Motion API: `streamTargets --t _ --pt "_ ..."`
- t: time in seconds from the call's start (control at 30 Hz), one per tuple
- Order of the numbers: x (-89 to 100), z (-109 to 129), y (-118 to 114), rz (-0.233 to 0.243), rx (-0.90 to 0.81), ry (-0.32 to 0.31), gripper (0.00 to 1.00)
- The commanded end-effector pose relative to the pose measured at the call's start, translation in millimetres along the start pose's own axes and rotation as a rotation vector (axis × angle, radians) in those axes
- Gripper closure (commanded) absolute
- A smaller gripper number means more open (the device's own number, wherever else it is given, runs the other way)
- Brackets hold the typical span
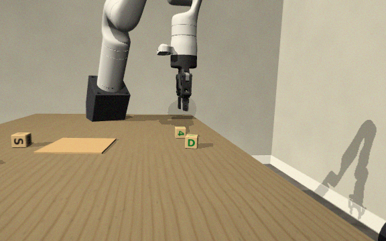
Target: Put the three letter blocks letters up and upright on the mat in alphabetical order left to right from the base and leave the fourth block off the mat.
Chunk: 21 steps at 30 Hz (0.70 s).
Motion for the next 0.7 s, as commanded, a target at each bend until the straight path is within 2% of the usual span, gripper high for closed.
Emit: streamTargets --t 0.0,0.67 --pt "-3.0 6 -5 0.003 -0.023 0.01 0.33" --pt "-18.6 7 -5 0.003 -0.023 0.01 0.33"
Point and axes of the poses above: the point where the finger pads meet when closed, its own x axis back along the fingers, its own y axis across the jaws, z = x × y, the point moved 4 cm from there along x, back along the fingers, and after that the axes turned 1 degree about -x, right-handed, at the moved point
